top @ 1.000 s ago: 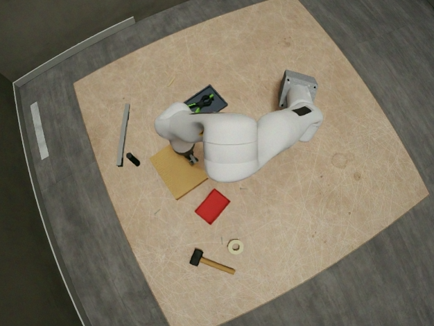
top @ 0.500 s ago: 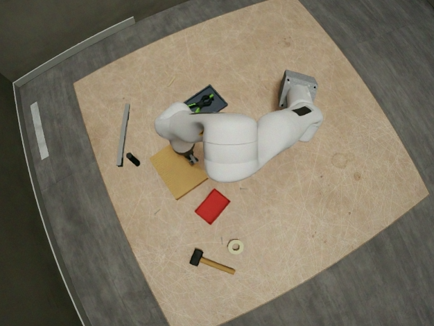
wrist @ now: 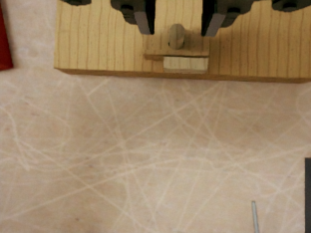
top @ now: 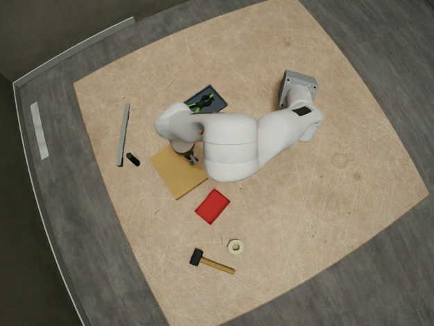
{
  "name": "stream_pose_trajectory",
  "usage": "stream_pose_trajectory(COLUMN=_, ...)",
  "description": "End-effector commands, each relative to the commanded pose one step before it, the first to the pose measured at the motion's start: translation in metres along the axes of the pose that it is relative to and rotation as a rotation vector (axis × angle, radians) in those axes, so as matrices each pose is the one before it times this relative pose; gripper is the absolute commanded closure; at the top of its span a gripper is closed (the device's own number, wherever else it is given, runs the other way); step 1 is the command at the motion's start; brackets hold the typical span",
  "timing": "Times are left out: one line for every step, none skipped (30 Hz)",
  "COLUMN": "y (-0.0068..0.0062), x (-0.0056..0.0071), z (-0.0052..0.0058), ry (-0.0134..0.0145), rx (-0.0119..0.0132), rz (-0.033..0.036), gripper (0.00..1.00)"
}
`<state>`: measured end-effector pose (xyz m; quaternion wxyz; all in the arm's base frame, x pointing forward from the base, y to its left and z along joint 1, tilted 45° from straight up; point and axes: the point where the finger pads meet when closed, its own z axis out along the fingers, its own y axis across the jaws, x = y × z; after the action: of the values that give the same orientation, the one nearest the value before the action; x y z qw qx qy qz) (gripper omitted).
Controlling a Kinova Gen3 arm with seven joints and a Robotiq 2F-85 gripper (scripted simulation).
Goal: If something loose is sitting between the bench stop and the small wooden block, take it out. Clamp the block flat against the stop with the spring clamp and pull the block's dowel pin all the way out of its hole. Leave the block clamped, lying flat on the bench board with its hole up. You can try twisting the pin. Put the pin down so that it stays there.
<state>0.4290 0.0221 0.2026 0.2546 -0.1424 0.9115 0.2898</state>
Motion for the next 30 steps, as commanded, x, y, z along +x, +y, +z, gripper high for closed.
stream_pose_trajectory(y=-0.00041, x=-0.0002, z=-0.00044, ry=-0.00084, rx=0.0011, rz=0.00019, gripper=0.66)
stream_pose_trajectory(y=0.0, x=0.0, z=0.0, ry=0.0, rx=0.0, rz=0.00002, gripper=0.66)
stream_pose_trajectory(y=0.0, x=0.0, z=0.0, ry=0.0, rx=0.0, rz=0.00004, gripper=0.66)
stream_pose_trajectory(y=0.0, x=0.0, z=0.0, ry=0.0, rx=0.0, rz=0.00008, gripper=0.66)
stream_pose_trajectory(y=-0.00001, x=0.0, z=0.0, ry=0.0, rx=-0.00001, rz=0.00013, gripper=0.66)
stream_pose_trajectory(y=-0.00001, x=0.0, z=0.0, ry=0.0, rx=-0.00001, rz=0.00019, gripper=0.66)
stream_pose_trajectory(y=-0.00002, x=0.00001, z=0.0, ry=-0.00001, rx=-0.00001, rz=0.00027, gripper=0.66)
stream_pose_trajectory(y=-0.00002, x=0.00001, z=0.0, ry=-0.00001, rx=-0.00002, rz=0.00035, gripper=0.66)
stream_pose_trajectory(y=-0.00003, x=0.00001, z=0.0, ry=-0.00001, rx=-0.00002, rz=0.00045, gripper=0.66)
stream_pose_trajectory(y=-0.00003, x=0.00001, z=0.0, ry=-0.00001, rx=-0.00003, rz=0.00056, gripper=0.66)
stream_pose_trajectory(y=-0.00004, x=0.00001, z=0.0, ry=-0.00001, rx=-0.00003, rz=0.00067, gripper=0.66)
stream_pose_trajectory(y=0.0, x=0.0, z=0.0, ry=0.0, rx=0.0, rz=0.0, gripper=0.66)
stream_pose_trajectory(y=0.0, x=0.0, z=0.0, ry=0.0, rx=0.0, rz=0.0, gripper=0.66)
stream_pose_trajectory(y=-0.00005, x=0.00002, z=0.00001, ry=-0.00002, rx=-0.00004, rz=0.0008, gripper=0.66)
stream_pose_trajectory(y=-0.00005, x=0.00002, z=0.00001, ry=-0.00002, rx=-0.00005, rz=0.00094, gripper=0.66)
stream_pose_trajectory(y=-0.00006, x=0.00002, z=0.00001, ry=-0.00002, rx=-0.00005, rz=0.00108, gripper=0.66)
stream_pose_trajectory(y=-0.00007, x=0.00003, z=0.00001, ry=-0.00003, rx=-0.00006, rz=0.00124, gripper=0.66)
stream_pose_trajectory(y=-0.00008, x=0.00003, z=0.00001, ry=-0.00003, rx=-0.00007, rz=0.0014, gripper=0.66)
stream_pose_trajectory(y=-0.00009, x=0.00003, z=0.00001, ry=-0.00003, rx=-0.00008, rz=0.00158, gripper=0.66)
stream_pose_trajectory(y=-0.0001, x=0.00004, z=0.00001, ry=-0.00004, rx=-0.00009, rz=0.00176, gripper=0.66)
stream_pose_trajectory(y=-0.00011, x=0.00004, z=0.00001, ry=-0.00004, rx=-0.00009, rz=0.00195, gripper=0.66)
stream_pose_trajectory(y=-0.00012, x=0.00004, z=0.00001, ry=-0.00004, rx=-0.0001, rz=0.00214, gripper=0.66)
stream_pose_trajectory(y=-0.00014, x=0.00005, z=0.00002, ry=-0.00005, rx=-0.00011, rz=0.00235, gripper=0.66)
stream_pose_trajectory(y=-0.00015, x=0.00005, z=0.00002, ry=-0.00005, rx=-0.00012, rz=0.00256, gripper=0.66)
stream_pose_trajectory(y=-0.00016, x=0.00006, z=0.00002, ry=-0.00005, rx=-0.00013, rz=0.00278, gripper=0.66)
stream_pose_trajectory(y=-0.00017, x=0.00006, z=0.00002, ry=-0.00006, rx=-0.00014, rz=0.003, gripper=0.66)
stream_pose_trajectory(y=-0.00019, x=0.00007, z=0.00002, ry=-0.00006, rx=-0.00016, rz=0.00323, gripper=0.66)
stream_pose_trajectory(y=-0.0002, x=0.00007, z=0.00002, ry=-0.00007, rx=-0.00017, rz=0.00347, gripper=0.66)
stream_pose_trajectory(y=0.0, x=0.0, z=0.0, ry=0.0, rx=0.0, rz=0.0, gripper=0.66)
stream_pose_trajectory(y=0.0, x=0.0, z=0.0, ry=0.0, rx=0.0, rz=0.0, gripper=0.66)
